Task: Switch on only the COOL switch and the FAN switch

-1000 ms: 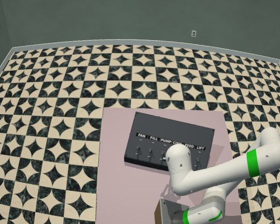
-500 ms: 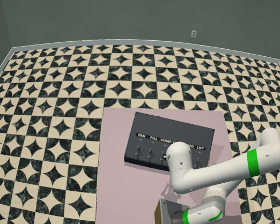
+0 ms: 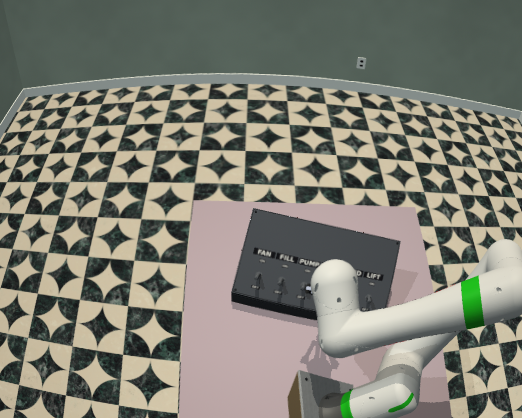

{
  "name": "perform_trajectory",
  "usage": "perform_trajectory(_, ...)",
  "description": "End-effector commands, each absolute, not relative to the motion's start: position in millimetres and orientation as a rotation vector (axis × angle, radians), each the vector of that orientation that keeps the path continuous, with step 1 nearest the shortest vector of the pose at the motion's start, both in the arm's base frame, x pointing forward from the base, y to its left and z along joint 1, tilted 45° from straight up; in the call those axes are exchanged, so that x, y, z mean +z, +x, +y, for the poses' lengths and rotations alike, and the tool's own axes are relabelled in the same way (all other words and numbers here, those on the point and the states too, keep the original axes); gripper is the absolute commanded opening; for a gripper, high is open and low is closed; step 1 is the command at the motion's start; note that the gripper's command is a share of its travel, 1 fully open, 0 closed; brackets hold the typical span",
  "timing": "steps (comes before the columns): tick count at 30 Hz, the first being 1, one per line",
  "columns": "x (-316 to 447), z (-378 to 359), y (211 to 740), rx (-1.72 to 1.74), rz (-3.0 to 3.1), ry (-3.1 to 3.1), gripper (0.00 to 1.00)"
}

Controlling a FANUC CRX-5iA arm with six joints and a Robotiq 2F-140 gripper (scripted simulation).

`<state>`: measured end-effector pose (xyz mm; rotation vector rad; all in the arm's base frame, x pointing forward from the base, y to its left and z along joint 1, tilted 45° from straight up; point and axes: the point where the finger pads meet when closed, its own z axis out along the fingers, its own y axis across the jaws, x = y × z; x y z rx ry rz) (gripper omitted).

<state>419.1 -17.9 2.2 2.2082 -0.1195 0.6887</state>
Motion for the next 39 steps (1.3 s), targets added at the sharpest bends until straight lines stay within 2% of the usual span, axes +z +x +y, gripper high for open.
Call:
perform_trajectory(1, 3.8, -17.2, 421.8, 0.689, -0.119, 2.208, 0.0)
perform_trajectory(39, 9.1, -15.8, 430.5, 0.689, -0.119, 2.208, 0.0)
